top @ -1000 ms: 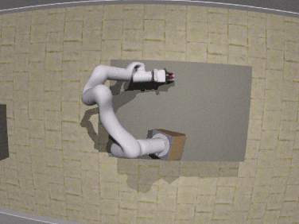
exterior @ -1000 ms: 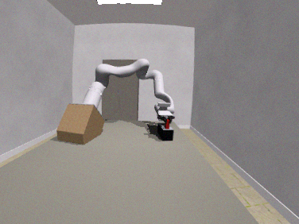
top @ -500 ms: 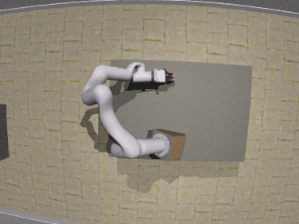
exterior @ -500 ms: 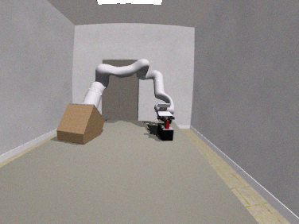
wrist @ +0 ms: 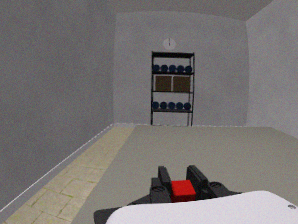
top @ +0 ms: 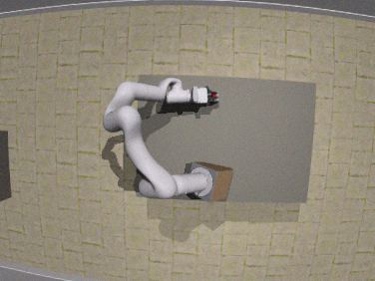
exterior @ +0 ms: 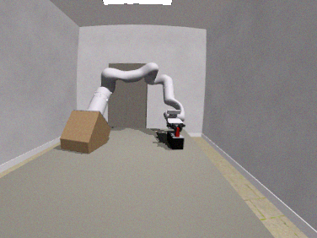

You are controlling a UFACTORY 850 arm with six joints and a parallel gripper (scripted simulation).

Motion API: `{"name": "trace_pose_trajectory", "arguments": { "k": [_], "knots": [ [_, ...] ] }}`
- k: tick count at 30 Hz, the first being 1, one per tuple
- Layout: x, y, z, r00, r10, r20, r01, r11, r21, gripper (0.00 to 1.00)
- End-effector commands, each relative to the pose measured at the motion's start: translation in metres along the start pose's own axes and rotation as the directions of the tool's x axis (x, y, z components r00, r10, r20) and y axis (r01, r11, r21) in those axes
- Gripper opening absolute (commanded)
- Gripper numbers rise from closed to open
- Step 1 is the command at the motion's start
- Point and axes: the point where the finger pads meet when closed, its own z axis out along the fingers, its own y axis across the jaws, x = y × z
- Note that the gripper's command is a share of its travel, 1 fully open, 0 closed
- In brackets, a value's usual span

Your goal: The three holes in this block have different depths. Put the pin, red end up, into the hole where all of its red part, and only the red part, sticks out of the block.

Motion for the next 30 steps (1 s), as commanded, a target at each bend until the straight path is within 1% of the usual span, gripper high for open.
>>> {"name": "trace_pose_trajectory", "arguments": {
  "k": [1,4,30],
  "knots": [
    [0.0007,-0.0005,-0.0001,1.000,0.001,-0.001,-0.001,1.000,0.000,0.00],
    [-0.0033,-0.0006,0.0006,1.000,0.001,-0.001,-0.001,1.000,0.000,0.00],
    [-0.0035,-0.0009,-0.0010,1.000,0.001,-0.001,-0.001,1.000,0.000,0.00]
  ]
}}
